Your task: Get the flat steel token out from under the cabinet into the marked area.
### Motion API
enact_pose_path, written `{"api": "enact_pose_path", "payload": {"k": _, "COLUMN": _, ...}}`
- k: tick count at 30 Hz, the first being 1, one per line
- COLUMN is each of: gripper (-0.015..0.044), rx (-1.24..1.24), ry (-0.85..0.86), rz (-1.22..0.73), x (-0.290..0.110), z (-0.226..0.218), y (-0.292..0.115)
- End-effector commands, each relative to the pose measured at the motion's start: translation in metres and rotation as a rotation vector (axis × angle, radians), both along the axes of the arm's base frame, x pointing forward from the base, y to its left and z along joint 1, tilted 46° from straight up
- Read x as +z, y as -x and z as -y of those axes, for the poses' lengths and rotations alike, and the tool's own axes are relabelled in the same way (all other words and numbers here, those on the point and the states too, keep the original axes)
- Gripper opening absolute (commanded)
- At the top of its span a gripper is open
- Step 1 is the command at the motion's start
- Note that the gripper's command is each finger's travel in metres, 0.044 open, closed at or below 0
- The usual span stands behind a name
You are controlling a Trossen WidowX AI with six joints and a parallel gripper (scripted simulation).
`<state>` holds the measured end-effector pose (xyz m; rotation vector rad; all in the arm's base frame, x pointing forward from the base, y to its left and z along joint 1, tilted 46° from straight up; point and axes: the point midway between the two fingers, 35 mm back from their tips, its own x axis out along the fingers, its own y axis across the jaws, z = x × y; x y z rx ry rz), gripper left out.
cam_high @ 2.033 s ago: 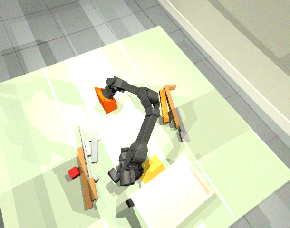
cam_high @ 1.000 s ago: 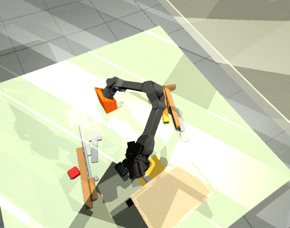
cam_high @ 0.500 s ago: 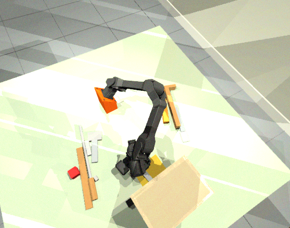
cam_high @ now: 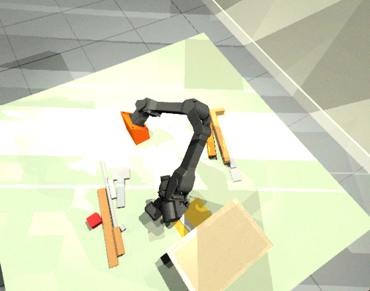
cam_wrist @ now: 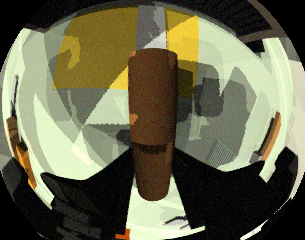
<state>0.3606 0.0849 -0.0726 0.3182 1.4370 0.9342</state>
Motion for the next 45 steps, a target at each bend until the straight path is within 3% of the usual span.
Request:
{"api": "enact_pose_path", "payload": {"k": 1, "gripper": 0.0, "rx": 0.002, "ry": 0.0, "rz": -0.001, "x": -0.002, "z": 0.002, "y": 0.006}}
{"api": "enact_pose_path", "payload": {"k": 45, "gripper": 0.0, "rx": 0.002, "ry": 0.001, "rz": -0.003, "x": -0.012, "z": 0.02, "y": 0.052}}
